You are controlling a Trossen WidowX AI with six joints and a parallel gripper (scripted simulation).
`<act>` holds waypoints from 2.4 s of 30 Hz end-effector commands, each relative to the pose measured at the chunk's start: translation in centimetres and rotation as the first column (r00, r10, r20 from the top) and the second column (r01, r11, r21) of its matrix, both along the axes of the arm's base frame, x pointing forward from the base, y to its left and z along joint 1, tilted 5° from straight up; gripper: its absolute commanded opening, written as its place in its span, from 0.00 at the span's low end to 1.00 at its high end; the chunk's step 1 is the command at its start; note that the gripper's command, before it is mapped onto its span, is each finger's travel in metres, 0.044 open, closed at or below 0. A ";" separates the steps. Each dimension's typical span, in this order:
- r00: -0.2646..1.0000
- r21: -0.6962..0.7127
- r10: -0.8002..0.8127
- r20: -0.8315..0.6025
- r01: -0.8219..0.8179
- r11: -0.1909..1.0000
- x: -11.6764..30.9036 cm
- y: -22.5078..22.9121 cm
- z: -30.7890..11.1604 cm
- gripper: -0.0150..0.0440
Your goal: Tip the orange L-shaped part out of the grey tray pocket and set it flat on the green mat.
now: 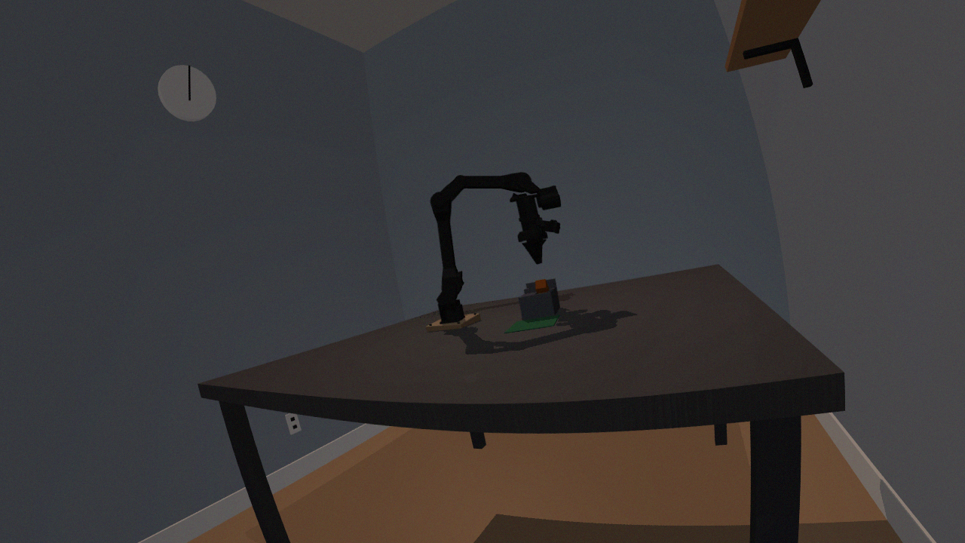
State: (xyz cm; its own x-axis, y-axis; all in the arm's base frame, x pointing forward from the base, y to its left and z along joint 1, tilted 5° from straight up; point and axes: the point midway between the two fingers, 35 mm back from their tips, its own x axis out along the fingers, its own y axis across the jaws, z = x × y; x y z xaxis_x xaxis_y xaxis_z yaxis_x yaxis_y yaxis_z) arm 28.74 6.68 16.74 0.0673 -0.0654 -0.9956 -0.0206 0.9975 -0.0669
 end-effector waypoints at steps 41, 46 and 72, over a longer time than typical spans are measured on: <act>0.008 0.117 -1.000 0.013 0.993 0.010 1.3 -7.9 -2.6 0.73; 0.008 0.117 -1.000 0.013 0.993 0.010 1.4 -7.9 -3.4 0.73; 0.005 0.121 -1.000 0.016 0.993 0.007 1.6 -8.2 -6.5 0.64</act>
State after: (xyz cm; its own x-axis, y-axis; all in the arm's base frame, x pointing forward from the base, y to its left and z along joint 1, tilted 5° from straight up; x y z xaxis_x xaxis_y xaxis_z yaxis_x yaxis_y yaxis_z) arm 30.28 -1.54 10.15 0.0545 -0.0827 -0.9951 0.9983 0.0263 0.0524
